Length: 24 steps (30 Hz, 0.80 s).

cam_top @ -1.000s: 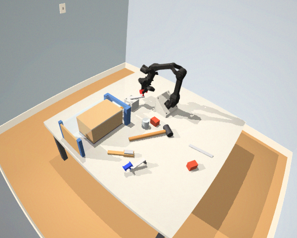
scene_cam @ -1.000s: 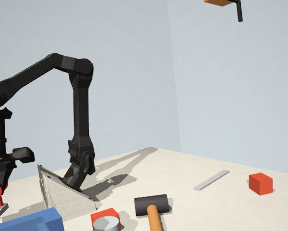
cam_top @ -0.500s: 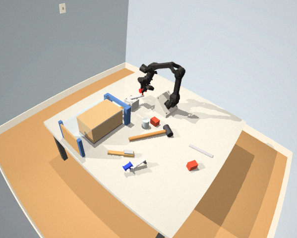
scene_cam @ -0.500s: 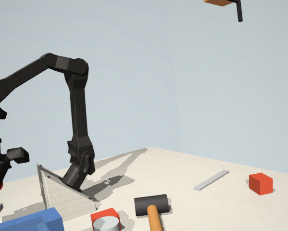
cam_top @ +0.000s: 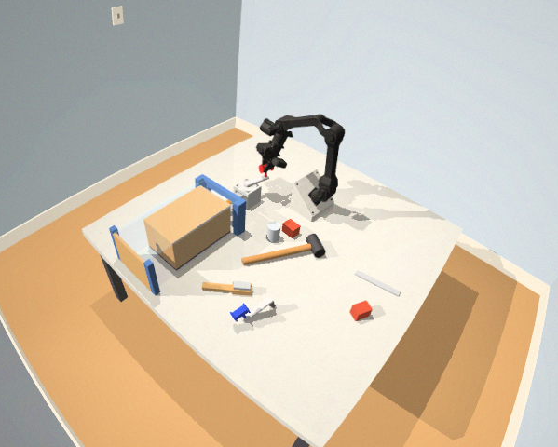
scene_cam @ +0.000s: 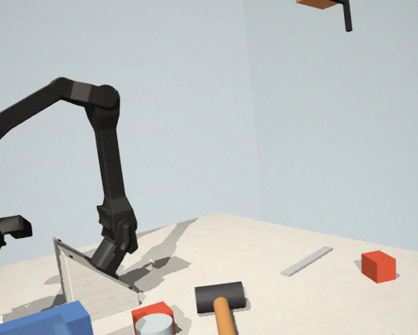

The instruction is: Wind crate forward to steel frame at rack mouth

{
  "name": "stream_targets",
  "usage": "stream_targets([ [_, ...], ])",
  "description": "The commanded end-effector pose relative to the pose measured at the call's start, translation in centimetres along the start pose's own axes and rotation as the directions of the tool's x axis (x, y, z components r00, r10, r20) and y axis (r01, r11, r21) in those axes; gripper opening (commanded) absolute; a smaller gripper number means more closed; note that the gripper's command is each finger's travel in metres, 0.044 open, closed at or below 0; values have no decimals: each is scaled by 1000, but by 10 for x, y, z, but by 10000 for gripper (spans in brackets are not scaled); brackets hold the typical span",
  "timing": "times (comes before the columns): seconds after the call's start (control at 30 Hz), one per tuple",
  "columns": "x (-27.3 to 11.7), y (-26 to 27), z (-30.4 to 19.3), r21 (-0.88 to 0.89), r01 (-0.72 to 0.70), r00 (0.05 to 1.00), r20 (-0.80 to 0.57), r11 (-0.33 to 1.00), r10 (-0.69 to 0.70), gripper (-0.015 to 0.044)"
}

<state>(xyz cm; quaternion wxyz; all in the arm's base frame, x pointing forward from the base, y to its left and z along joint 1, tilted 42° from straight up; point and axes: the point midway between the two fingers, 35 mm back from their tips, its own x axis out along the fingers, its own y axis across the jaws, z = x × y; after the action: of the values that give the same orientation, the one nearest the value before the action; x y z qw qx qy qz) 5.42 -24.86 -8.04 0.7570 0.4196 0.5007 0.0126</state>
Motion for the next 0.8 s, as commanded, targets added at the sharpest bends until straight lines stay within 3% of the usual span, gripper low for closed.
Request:
stream_targets([
  [0.0, 3, -15, 3, -20, 26, 1000, -4, 999, -26, 0],
  [0.77, 11, -51, 23, -22, 28, 1000, -2, 999, -28, 0],
])
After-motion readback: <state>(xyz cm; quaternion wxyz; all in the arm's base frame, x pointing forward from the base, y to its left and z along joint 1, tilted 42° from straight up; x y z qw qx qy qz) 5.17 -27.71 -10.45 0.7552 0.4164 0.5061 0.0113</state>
